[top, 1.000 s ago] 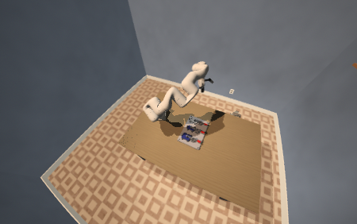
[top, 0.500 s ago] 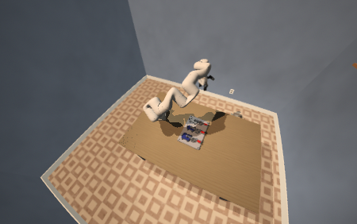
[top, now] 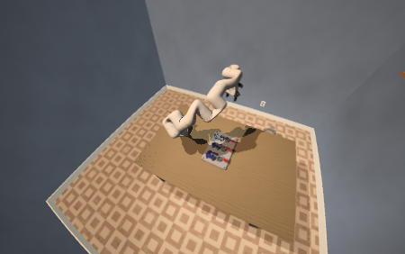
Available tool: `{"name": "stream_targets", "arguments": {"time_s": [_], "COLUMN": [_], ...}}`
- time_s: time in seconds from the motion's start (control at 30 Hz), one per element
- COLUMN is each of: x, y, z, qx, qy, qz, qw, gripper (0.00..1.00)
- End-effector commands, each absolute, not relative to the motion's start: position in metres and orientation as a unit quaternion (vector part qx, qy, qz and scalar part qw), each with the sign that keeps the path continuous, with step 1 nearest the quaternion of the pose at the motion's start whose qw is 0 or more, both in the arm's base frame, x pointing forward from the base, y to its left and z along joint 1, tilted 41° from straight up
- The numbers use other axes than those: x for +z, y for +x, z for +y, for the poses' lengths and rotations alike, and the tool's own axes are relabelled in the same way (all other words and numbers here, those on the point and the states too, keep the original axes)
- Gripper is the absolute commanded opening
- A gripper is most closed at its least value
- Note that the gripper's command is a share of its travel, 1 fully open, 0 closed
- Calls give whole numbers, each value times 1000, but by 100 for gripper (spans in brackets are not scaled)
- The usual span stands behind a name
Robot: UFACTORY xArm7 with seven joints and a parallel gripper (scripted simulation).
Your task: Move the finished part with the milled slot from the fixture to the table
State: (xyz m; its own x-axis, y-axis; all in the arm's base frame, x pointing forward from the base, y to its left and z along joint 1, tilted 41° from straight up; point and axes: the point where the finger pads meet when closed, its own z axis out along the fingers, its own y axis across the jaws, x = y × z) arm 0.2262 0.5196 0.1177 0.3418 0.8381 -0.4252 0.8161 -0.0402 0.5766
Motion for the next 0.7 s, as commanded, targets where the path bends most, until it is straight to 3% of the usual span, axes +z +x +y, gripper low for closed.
{"name": "stream_targets", "arguments": {"time_s": [0.0,0.67], "x": [131,152], "y": [225,225], "z": [527,535], "qx": [-27,-84], "qy": [680,598], "qz": [630,722], "qw": [374,337], "gripper": [100,100]}}
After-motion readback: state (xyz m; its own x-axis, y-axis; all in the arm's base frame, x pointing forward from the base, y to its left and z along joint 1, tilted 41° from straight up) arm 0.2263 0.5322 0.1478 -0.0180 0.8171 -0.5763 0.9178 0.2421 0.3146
